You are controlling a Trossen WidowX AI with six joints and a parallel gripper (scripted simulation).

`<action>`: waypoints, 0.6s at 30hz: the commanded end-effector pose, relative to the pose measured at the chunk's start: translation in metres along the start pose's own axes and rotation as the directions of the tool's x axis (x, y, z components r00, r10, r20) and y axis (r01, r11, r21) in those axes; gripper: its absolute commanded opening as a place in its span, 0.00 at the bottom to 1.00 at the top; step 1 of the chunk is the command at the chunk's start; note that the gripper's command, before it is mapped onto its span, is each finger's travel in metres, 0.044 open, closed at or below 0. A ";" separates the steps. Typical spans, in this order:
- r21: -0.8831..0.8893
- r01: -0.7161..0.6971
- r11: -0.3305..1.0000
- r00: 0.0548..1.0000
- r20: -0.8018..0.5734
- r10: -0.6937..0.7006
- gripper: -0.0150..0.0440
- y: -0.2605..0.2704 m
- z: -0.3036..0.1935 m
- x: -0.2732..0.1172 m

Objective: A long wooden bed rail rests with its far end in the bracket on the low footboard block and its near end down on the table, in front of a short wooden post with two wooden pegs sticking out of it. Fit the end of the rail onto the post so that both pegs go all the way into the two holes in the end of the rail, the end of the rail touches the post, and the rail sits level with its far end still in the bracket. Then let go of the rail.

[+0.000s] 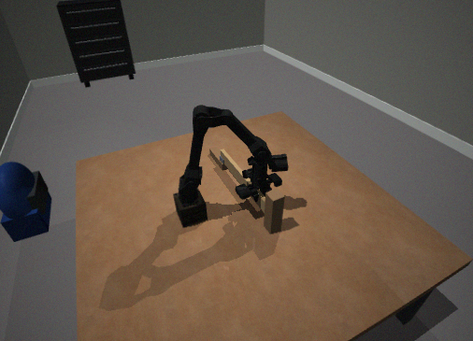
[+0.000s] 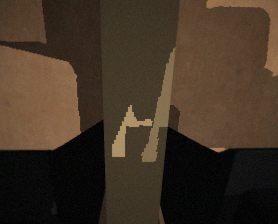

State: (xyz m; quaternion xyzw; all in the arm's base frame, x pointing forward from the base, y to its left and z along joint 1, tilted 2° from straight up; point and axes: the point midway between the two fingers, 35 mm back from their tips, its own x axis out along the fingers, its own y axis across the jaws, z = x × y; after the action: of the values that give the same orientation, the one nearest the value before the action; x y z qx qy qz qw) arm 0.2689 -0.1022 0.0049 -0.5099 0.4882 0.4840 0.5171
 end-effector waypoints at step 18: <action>0.000 0.001 1.000 1.000 -0.001 -0.001 1.00 0.000 0.002 -0.002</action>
State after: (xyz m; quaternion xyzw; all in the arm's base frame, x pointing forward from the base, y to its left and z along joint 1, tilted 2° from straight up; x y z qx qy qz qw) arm 0.2689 -0.1021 0.0049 -0.5099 0.4881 0.4841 0.5171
